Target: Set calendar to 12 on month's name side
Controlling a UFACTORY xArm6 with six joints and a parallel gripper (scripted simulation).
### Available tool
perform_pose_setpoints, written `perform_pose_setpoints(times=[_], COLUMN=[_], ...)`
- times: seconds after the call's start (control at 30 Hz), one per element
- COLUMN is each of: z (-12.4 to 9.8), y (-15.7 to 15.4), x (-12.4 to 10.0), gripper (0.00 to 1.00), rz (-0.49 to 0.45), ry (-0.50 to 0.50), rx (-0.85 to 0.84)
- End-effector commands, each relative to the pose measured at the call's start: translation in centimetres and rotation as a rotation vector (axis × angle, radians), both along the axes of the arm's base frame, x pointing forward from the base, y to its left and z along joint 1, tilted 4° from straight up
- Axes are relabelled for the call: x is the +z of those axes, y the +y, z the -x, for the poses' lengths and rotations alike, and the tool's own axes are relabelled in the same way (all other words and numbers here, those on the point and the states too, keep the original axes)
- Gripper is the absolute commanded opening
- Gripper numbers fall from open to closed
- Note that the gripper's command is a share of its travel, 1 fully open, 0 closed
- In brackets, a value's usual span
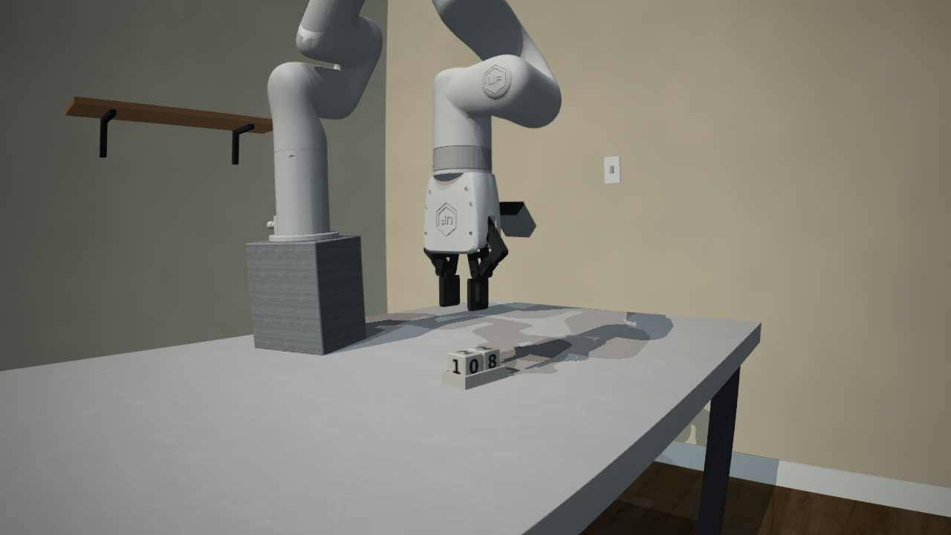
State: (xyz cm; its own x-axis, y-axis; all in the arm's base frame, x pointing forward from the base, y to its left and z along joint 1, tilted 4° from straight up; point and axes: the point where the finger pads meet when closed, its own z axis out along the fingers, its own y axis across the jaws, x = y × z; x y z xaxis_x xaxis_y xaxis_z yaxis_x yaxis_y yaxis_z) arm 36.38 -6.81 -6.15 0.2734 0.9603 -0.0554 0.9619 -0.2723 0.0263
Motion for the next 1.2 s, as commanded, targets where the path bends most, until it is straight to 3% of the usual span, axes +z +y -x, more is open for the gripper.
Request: perform_pose_setpoints(times=[0.0, 0.43, 1.17], z=[-0.1, -0.1, -0.2], y=[0.0, -0.1, -0.3], x=[0.1, -0.5, -3.5], gripper=[0.49, 0.49, 0.49], rz=[0.000, 0.000, 0.000], ry=[-0.003, -0.002, -0.002], rx=[0.000, 0.000, 0.000])
